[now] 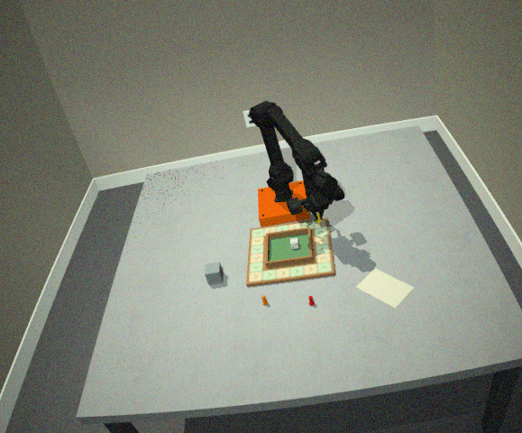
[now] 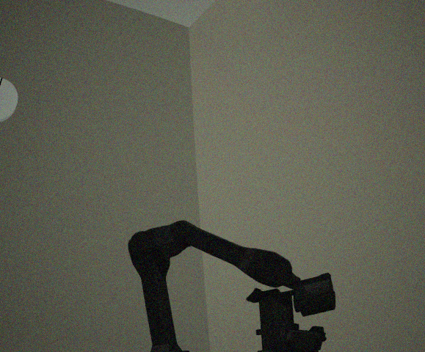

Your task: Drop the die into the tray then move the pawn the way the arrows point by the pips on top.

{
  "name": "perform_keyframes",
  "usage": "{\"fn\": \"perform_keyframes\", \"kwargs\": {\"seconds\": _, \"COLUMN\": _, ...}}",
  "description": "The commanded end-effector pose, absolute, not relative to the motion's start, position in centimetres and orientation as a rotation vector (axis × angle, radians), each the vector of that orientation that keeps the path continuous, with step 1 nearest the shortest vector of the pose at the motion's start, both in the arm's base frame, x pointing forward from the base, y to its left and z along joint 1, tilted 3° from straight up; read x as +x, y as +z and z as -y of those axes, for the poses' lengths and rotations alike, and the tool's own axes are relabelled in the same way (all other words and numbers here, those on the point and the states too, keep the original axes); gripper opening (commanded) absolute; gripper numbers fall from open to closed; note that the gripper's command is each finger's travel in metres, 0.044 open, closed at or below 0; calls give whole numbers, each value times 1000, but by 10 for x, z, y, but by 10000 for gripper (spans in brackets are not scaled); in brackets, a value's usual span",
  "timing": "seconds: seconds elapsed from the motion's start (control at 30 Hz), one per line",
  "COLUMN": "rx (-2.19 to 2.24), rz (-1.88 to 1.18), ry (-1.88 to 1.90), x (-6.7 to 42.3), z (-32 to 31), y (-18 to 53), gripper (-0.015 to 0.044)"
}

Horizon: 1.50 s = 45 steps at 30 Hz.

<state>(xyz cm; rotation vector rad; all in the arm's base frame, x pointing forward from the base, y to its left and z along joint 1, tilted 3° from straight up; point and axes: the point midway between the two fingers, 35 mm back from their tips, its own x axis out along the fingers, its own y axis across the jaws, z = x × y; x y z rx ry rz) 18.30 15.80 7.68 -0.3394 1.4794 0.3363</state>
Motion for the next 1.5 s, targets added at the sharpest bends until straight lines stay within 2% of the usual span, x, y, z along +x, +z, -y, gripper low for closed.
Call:
{"fn": "perform_keyframes", "kwargs": {"seconds": 0.0, "rx": -338, "rz": -1474, "ry": 330, "x": 179, "z": -157, "y": 73, "gripper": 0}}
{"fn": "perform_keyframes", "kwargs": {"seconds": 0.87, "rx": -338, "rz": -1474, "ry": 330, "x": 182, "z": -157, "y": 22, "gripper": 0}}
{"fn": "perform_keyframes", "kwargs": {"seconds": 1.2, "rx": -332, "rz": -1474, "ry": 332, "x": 183, "z": -159, "y": 28, "gripper": 263}}
{"fn": "perform_keyframes", "kwargs": {"seconds": 1.4, "rx": -338, "rz": -1474, "ry": 330, "x": 179, "z": -158, "y": 75, "gripper": 420}}
{"fn": "perform_keyframes", "kwargs": {"seconds": 1.47, "rx": -338, "rz": -1474, "ry": 330, "x": 179, "z": -158, "y": 75, "gripper": 440}}
